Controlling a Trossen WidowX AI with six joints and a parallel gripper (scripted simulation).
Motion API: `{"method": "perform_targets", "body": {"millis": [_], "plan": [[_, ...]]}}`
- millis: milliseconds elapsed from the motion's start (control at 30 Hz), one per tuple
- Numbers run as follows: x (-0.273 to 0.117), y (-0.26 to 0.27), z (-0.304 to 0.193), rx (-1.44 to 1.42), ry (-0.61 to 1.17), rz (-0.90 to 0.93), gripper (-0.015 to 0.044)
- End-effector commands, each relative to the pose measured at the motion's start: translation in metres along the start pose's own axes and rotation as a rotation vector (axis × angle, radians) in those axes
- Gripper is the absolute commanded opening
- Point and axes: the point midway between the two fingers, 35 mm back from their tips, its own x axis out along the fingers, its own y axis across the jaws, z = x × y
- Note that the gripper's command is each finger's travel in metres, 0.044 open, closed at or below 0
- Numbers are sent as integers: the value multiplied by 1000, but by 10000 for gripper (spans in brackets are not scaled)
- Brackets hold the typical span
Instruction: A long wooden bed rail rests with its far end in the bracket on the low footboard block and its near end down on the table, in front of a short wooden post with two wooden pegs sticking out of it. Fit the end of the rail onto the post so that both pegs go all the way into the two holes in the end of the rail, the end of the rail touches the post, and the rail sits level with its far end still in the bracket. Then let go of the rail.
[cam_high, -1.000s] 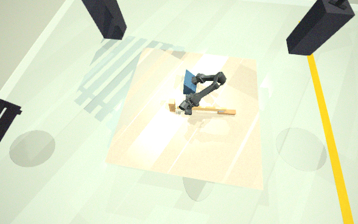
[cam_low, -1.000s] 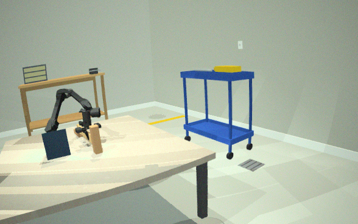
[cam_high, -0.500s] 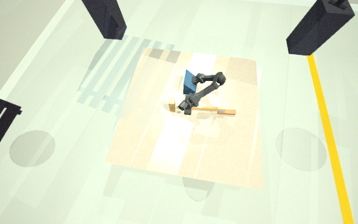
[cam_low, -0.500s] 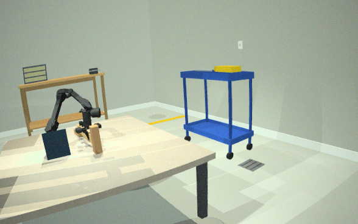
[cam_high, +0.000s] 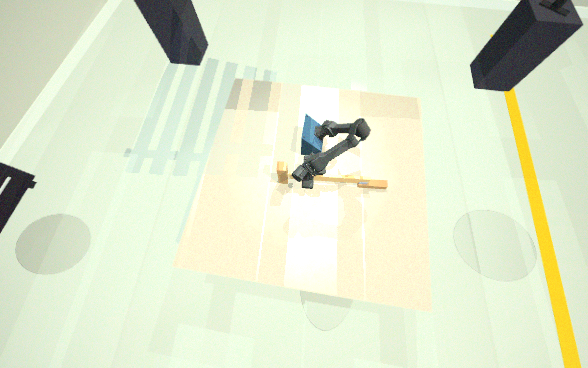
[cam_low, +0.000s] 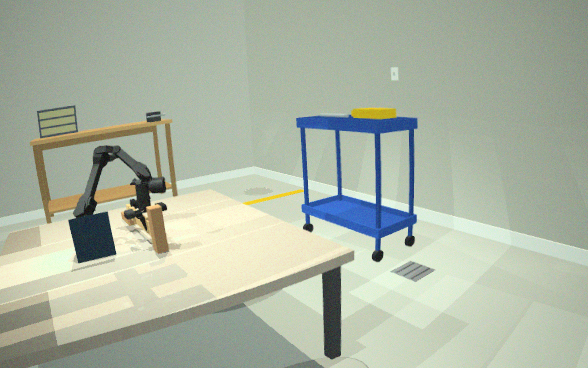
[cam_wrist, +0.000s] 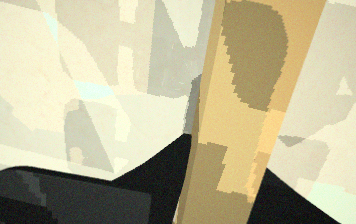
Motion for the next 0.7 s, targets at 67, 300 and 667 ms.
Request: {"method": "perform_targets", "body": {"millis": [67,300,667], "plan": [[-2,-1,-3,-2,2,-6,0],[-2,-1,-5,-2,2,-6,0],[-2,-1,-8,-2,2,-6,0]]}}
